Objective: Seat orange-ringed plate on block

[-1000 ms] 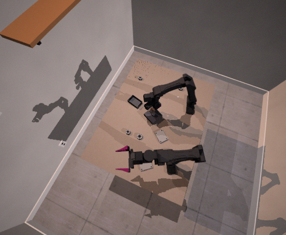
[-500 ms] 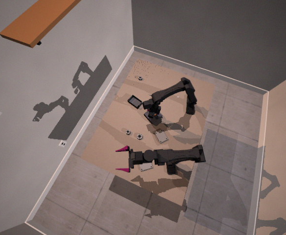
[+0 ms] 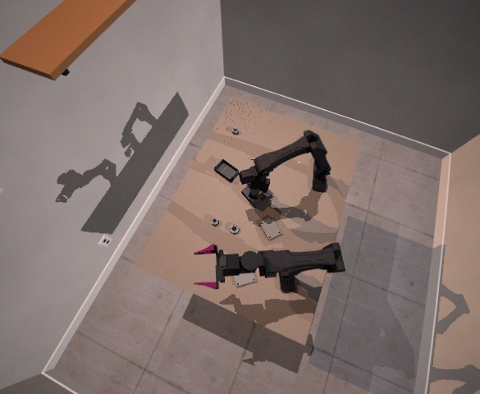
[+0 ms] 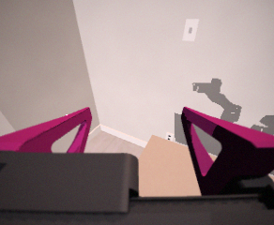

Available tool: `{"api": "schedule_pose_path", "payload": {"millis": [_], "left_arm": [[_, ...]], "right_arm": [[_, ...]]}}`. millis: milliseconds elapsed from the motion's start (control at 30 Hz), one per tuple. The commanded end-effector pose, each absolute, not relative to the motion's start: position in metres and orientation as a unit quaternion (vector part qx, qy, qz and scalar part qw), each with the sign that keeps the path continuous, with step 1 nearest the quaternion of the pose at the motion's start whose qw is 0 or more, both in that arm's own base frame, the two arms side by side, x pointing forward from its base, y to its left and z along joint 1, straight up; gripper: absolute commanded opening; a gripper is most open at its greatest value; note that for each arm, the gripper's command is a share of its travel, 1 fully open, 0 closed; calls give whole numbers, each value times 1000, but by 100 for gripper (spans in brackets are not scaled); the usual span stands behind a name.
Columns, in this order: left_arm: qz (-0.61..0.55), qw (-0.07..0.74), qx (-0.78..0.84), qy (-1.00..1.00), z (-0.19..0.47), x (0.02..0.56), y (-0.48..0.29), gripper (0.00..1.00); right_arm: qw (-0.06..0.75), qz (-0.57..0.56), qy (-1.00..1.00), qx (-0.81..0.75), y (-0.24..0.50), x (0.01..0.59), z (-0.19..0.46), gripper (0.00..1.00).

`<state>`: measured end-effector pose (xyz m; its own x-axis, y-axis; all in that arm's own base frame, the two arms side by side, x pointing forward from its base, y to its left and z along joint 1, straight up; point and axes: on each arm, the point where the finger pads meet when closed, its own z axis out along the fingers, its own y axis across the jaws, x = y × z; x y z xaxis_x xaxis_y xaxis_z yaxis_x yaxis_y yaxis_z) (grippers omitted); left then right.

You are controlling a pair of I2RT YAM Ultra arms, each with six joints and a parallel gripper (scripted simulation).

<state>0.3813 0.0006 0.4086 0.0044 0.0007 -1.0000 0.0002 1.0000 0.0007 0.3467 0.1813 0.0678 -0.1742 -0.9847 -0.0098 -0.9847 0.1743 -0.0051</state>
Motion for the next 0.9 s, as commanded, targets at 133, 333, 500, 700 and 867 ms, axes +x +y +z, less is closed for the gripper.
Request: {"api": "schedule_pose_path", "payload": {"millis": [133,333,500,700,867], "left_arm": [[-1,724,-2,690,425,377,2,100],[-1,724,-2,690,425,377,2,100],[-1,724,-2,690,425,377,2,100],[-1,724,-2,690,425,377,2,100],[-1,724,-2,690,425,377,2,100]], "right_arm": [[43,-1,767,-641,190,354,90,0],[17,4,767,-641,185,347,67,0],[25,1,767,-641,185,347,69,0],[26,1,766,-643,189,354,66,0],[43,-3,765,-642,191,357,78,0]]}}
